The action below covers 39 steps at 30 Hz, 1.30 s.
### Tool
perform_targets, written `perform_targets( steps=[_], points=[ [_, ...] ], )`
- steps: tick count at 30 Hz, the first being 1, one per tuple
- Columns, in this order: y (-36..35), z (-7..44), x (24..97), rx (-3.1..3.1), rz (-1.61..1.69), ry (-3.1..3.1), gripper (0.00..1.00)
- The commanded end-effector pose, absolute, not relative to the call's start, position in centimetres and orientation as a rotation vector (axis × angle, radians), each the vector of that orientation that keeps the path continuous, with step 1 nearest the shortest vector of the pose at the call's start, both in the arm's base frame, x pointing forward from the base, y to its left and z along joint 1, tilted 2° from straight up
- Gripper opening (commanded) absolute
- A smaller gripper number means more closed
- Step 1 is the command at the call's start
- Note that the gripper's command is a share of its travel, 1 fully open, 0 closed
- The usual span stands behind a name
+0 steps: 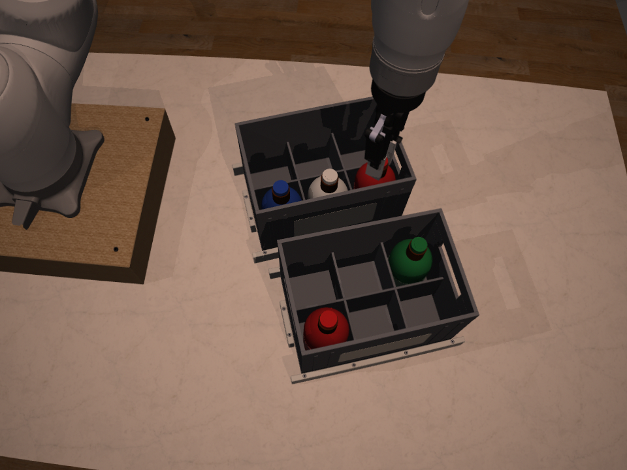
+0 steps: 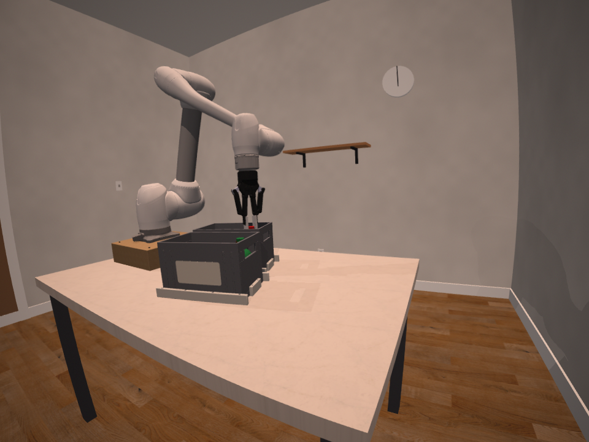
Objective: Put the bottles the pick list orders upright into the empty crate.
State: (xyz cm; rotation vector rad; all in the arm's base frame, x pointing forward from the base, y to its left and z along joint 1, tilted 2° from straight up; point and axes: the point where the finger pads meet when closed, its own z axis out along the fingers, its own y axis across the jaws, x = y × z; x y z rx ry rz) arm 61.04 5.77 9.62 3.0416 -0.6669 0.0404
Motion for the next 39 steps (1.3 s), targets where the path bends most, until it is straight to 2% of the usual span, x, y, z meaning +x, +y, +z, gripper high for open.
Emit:
perform_targets(
  steps=[1, 39],
  points=[
    [5.8, 9.5, 61.0, 3.042, 0.04, -0.667, 0.0],
    [5.7, 8.3, 61.1, 3.042, 0.04, -0.667, 0.0]
  ],
)
